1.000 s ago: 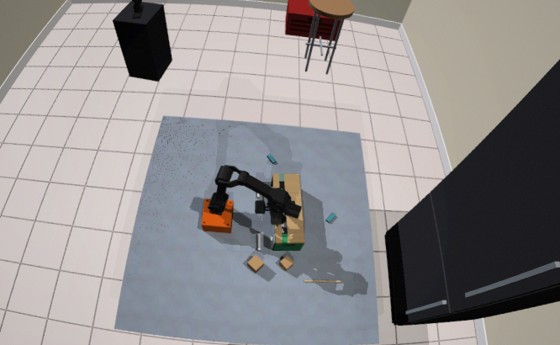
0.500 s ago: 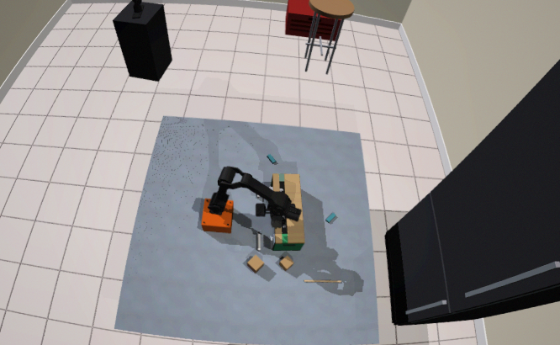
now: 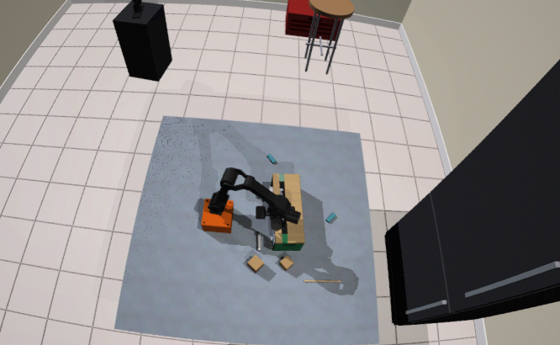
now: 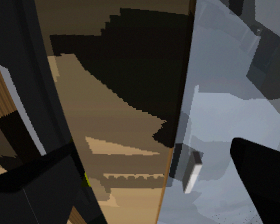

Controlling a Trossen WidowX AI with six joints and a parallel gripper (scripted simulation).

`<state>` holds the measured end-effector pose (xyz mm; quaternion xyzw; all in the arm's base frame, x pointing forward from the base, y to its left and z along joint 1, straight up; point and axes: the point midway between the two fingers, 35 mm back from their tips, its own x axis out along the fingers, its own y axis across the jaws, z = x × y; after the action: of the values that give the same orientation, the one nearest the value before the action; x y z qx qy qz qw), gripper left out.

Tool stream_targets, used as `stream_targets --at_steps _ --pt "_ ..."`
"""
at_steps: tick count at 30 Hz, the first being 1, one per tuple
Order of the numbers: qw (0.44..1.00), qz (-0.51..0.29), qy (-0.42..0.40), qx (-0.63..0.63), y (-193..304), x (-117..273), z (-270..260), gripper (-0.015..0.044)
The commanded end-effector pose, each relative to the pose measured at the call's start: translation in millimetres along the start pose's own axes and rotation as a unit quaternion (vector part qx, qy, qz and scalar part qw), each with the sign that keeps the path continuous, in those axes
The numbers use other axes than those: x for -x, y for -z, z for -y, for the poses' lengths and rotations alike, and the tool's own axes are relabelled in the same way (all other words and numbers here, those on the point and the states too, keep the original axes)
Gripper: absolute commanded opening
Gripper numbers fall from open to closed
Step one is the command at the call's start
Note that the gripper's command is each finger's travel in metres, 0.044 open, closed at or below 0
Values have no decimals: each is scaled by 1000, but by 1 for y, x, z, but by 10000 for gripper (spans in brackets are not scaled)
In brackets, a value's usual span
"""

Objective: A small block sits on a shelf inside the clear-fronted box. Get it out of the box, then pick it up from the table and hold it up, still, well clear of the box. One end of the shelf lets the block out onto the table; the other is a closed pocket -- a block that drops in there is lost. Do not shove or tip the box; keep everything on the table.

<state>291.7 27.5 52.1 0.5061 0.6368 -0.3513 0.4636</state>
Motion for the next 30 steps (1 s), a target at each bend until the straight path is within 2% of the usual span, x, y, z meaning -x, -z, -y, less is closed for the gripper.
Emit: stream_targets --at_steps 1,14,30 --pt "1000 -2 4 0 -3 -9 2 400" --pt "1000 0 1 0 -6 -15 0 400" --pt "1000 -2 1 -1 29 -28 1 400"
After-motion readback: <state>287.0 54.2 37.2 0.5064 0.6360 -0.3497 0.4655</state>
